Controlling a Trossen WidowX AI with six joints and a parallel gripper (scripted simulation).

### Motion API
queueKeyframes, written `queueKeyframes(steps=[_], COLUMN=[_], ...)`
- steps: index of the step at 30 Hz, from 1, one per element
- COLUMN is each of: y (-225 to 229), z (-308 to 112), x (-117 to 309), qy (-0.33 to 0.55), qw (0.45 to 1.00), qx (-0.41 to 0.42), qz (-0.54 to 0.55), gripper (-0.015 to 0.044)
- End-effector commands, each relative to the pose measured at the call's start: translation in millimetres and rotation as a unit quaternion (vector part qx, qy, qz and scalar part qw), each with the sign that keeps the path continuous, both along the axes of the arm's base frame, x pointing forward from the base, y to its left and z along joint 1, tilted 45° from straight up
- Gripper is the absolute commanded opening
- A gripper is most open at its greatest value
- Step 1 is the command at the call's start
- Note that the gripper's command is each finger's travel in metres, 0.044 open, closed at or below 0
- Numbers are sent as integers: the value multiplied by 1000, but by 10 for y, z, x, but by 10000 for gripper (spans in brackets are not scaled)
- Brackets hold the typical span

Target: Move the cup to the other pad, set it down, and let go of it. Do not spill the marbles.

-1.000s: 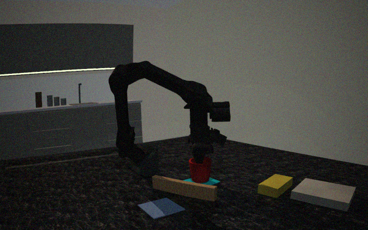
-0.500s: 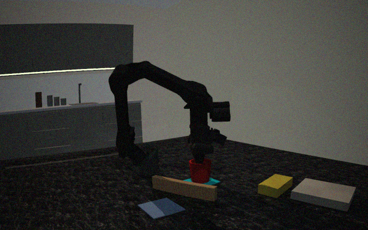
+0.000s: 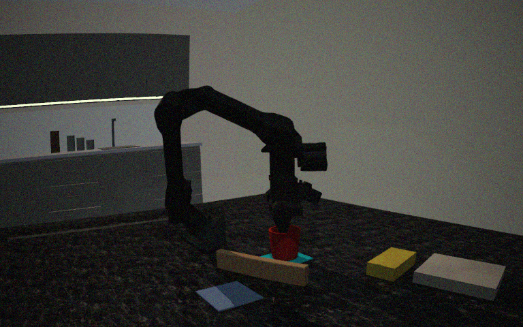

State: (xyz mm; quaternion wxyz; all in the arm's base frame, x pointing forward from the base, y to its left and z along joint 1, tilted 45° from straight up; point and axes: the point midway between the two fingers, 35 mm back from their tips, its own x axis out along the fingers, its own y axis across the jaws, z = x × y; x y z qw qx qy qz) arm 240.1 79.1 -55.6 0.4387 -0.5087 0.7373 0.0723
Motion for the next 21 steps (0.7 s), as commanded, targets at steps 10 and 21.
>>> queueKeyframes(steps=[10,21], y=[157,253], z=[138,258], x=[36,44], qy=[-3,-3], qw=[1000,1000], qx=[4,4], qz=[1,1], gripper=[128,128])
